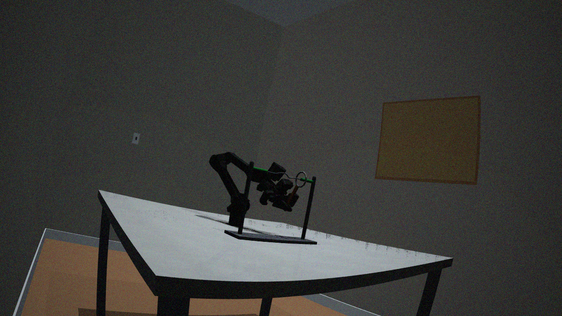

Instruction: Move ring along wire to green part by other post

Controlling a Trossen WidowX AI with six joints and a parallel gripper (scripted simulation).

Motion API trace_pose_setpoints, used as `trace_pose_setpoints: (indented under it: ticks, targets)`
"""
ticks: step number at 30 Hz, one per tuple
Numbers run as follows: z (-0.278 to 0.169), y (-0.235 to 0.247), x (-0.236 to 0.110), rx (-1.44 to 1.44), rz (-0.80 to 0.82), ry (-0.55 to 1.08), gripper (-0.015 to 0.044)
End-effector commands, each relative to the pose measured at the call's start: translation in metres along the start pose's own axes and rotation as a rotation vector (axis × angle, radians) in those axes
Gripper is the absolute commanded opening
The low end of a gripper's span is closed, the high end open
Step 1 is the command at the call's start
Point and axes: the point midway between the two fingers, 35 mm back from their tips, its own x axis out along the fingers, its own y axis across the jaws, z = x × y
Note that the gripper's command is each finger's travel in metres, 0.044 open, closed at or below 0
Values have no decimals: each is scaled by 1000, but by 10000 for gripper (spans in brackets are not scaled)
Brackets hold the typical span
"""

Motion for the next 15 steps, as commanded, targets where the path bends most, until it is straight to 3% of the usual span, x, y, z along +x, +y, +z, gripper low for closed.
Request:
trace_pose_setpoints:
  ticks: [1, 15]
  targets:
    - [0, 4, 1, 4, -3, -2, -150]
    - [0, 16, 3, 5, -1, -5, -150]
